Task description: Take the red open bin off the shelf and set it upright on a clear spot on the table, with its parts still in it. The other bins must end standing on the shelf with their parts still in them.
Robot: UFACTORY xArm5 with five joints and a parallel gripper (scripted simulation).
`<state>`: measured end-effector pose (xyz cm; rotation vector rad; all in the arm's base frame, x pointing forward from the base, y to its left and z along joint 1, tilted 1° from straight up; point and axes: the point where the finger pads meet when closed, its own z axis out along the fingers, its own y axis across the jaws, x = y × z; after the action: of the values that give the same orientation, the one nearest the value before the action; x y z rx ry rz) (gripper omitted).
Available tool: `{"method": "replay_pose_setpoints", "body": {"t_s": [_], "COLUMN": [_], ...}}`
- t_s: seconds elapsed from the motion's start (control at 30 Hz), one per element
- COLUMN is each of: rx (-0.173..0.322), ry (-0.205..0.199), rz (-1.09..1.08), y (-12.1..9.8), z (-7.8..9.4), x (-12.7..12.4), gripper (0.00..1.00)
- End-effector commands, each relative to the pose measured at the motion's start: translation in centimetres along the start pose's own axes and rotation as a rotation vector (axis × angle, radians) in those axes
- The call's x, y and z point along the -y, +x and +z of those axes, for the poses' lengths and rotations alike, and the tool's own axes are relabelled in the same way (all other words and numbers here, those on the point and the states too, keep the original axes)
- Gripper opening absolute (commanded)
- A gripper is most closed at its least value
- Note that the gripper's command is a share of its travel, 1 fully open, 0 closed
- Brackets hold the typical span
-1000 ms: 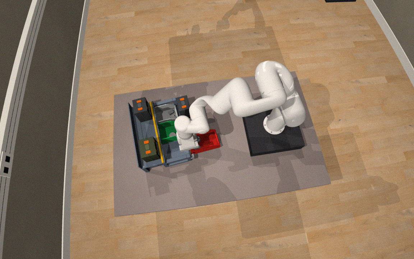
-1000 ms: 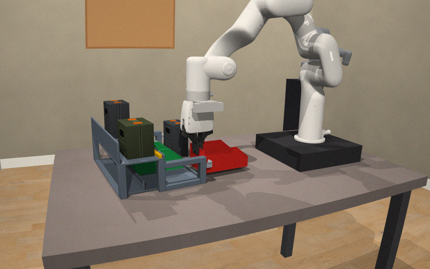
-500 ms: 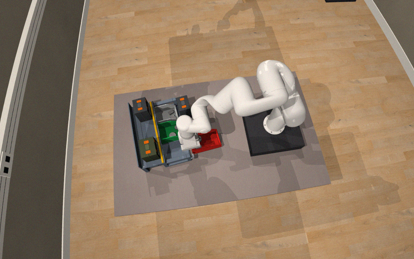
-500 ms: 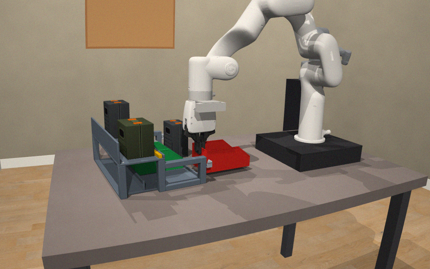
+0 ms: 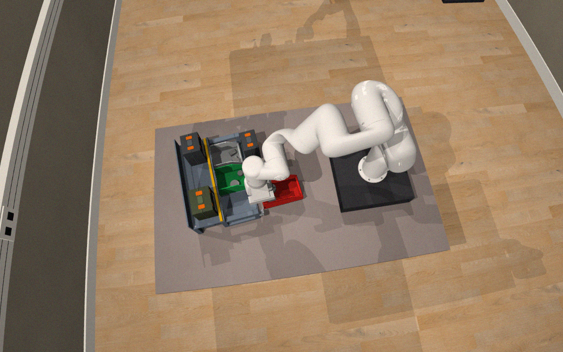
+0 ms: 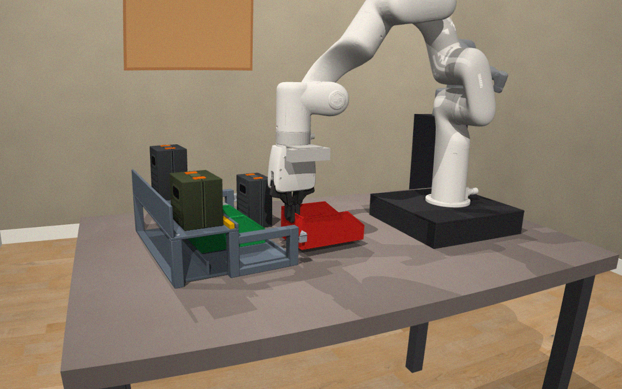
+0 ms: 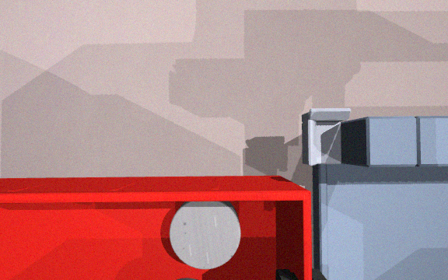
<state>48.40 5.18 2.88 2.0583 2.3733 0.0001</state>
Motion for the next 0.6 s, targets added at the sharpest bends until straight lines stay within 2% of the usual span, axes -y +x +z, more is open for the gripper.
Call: {"method": "replay_pose_setpoints", "body": {"t_s": [0.0, 0.57], "rx": [0.011, 0.011], "ry": [-0.005, -0.005], "rz": [0.000, 0.000], "y": [0.00, -0.01], "z": [-0.19, -0.05], "x": [-0.01, 0.72], "gripper": [0.00, 0.00]}}
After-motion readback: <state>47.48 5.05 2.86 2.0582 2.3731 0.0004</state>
